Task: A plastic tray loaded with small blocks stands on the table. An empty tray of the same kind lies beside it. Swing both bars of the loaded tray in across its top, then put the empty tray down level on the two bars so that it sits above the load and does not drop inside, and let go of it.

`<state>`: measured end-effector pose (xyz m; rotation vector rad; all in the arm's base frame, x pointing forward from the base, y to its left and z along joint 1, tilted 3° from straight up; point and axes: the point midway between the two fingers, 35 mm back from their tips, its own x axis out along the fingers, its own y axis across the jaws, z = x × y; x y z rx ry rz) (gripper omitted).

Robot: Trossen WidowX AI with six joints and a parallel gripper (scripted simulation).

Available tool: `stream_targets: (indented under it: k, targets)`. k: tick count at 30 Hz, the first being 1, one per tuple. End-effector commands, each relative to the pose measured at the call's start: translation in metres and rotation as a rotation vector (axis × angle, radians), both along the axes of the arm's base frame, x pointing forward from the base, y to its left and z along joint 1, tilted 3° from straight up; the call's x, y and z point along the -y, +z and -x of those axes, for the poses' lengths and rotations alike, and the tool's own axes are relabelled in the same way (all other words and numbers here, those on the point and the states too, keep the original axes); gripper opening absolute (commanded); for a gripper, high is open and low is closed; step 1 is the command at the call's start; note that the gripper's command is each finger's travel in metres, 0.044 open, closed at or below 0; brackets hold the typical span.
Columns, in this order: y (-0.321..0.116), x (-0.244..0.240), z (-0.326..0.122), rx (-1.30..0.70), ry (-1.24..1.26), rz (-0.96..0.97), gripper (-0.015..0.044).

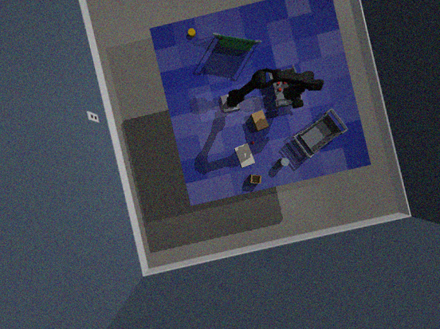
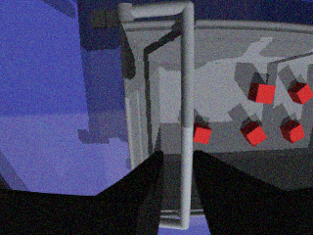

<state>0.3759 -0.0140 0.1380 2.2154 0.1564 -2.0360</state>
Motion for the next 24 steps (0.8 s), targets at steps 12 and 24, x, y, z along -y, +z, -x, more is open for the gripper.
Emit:
stream_targets:
  k: [12, 24]
  targets:
    - [0.0, 0.0, 0.0, 0.001, 0.0, 0.0, 0.0]
    - [0.019, 0.0, -0.001, 0.007, 0.001, 0.0, 0.0]
